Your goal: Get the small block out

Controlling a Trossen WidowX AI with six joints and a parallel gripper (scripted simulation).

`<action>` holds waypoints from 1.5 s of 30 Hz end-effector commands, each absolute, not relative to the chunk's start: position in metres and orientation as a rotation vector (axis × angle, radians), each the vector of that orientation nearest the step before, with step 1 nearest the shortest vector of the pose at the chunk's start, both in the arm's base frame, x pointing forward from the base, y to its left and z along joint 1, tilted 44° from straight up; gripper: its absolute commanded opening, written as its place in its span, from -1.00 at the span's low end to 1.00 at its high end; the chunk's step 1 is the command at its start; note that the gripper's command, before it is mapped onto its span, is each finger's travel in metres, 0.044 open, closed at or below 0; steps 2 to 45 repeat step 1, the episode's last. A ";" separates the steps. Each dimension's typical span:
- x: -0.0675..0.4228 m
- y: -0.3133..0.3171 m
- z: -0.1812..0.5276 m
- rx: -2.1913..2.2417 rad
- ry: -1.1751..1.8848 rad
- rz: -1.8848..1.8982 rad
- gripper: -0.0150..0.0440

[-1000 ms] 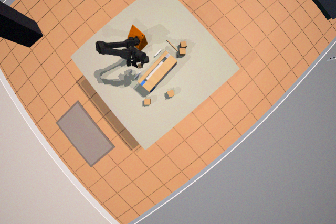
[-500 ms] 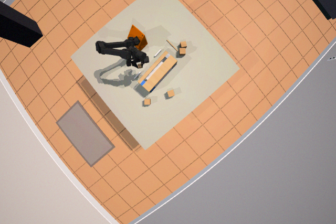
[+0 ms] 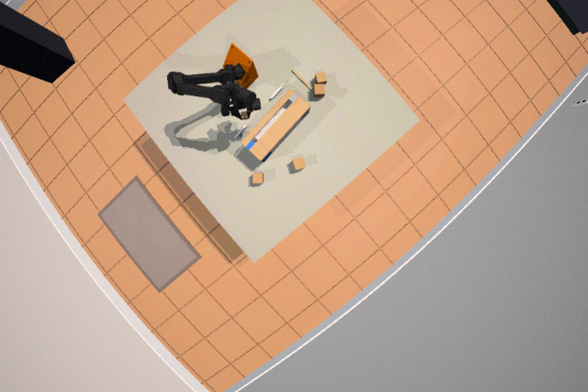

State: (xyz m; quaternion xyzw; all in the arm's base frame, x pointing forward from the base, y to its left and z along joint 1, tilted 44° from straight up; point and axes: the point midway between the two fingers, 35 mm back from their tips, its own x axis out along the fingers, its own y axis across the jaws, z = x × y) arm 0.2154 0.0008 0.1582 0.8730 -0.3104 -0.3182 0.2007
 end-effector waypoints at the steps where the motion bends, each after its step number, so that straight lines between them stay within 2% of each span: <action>1: 0.216 0.001 0.159 2.434 -0.866 -0.885 -0.49; 45: 0.216 0.001 0.159 2.434 -0.866 -0.885 -0.49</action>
